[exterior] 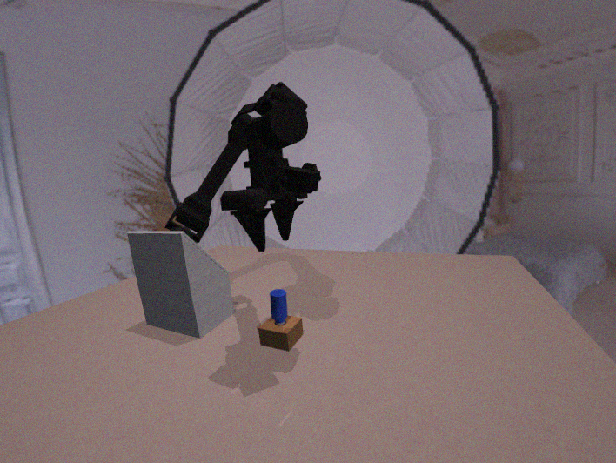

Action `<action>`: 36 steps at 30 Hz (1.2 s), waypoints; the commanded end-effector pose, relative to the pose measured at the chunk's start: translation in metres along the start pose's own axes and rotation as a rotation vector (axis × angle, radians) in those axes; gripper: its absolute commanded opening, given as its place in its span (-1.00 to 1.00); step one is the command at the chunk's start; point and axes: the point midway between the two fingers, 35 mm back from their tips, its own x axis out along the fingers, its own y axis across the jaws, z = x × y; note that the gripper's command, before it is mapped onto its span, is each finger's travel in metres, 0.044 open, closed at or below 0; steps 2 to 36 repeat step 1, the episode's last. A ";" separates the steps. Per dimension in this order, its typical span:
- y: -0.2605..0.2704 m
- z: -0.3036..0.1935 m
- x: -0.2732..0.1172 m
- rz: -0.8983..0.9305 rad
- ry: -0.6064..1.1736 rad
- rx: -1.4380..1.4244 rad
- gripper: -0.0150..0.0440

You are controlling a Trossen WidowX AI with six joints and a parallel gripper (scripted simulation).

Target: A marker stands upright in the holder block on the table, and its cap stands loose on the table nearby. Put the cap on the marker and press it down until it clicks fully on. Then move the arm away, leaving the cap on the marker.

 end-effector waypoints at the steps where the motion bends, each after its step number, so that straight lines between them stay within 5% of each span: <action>1: -0.001 -0.001 0.000 -0.004 0.004 -0.003 1.00; 36: -0.001 -0.001 0.000 -0.004 0.004 -0.003 1.00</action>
